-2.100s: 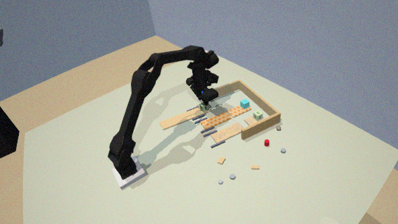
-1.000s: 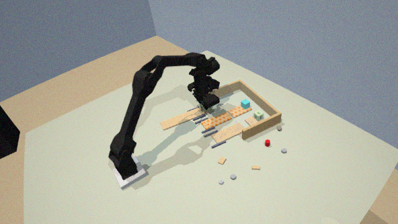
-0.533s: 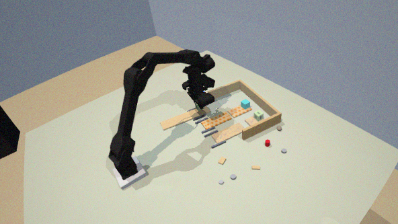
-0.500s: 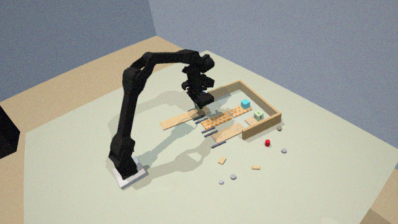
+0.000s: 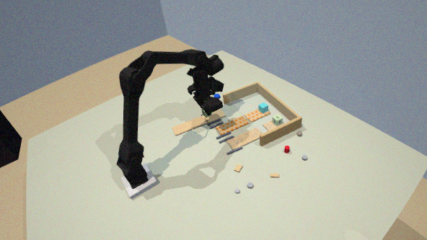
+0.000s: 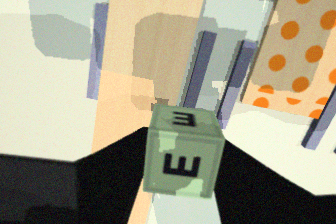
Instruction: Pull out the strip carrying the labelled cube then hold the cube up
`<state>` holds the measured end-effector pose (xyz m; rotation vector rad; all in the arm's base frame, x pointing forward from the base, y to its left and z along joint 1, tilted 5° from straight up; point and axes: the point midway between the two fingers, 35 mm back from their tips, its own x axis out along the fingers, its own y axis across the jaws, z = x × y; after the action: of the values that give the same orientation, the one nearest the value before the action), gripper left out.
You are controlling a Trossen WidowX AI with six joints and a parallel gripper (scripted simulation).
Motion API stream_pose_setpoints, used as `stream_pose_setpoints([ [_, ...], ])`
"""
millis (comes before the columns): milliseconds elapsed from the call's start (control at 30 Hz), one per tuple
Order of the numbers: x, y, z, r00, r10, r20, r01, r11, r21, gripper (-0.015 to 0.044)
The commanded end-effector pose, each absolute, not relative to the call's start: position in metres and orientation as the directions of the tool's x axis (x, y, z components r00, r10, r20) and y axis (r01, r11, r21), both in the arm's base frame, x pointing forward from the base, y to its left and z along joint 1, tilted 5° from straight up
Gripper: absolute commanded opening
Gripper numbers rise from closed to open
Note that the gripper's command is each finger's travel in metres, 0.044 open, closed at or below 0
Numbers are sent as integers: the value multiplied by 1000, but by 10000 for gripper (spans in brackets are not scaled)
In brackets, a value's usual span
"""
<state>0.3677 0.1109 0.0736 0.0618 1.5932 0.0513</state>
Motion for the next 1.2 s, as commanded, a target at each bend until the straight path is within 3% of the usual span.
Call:
stream_pose_setpoints([
  [0,355,106,74,-23,70,-997,4,998,70,0],
  [600,295,88,71,-27,69,-997,4,998,69,0],
  [1167,293,84,106,-27,69,-997,4,998,68,0],
])
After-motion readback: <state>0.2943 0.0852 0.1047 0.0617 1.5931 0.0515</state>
